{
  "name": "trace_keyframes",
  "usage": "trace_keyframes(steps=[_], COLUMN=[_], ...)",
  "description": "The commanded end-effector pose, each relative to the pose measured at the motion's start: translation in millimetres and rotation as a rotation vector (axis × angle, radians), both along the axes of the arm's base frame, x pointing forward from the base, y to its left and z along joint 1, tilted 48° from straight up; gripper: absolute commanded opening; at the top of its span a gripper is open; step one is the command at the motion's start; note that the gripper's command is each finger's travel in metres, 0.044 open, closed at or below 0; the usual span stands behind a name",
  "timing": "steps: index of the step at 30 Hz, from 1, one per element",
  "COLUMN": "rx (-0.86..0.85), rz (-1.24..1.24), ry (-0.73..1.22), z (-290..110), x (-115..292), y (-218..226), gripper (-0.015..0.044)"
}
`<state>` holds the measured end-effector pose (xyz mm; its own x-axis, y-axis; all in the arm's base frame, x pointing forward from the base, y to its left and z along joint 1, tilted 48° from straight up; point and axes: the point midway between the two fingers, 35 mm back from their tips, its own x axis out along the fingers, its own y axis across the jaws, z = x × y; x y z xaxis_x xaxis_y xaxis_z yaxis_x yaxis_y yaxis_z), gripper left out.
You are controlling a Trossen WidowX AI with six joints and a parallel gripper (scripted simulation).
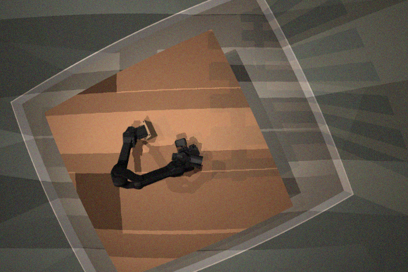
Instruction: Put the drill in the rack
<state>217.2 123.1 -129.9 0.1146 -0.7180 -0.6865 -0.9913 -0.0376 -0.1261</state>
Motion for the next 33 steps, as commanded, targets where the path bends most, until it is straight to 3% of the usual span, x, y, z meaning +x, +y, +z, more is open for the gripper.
trace_keyframes(steps=[1,27,33], rx=[-0.005,-0.006,0.008], rz=[0.006,0.006,0.014], ry=[0.002,0.002,-0.002], z=[-3.0,-16.0,-15.6], x=[0.3,1.9,1.4], y=[-3.9,-20.3,-12.5], gripper=[0.0000,0.0000,0.0157])
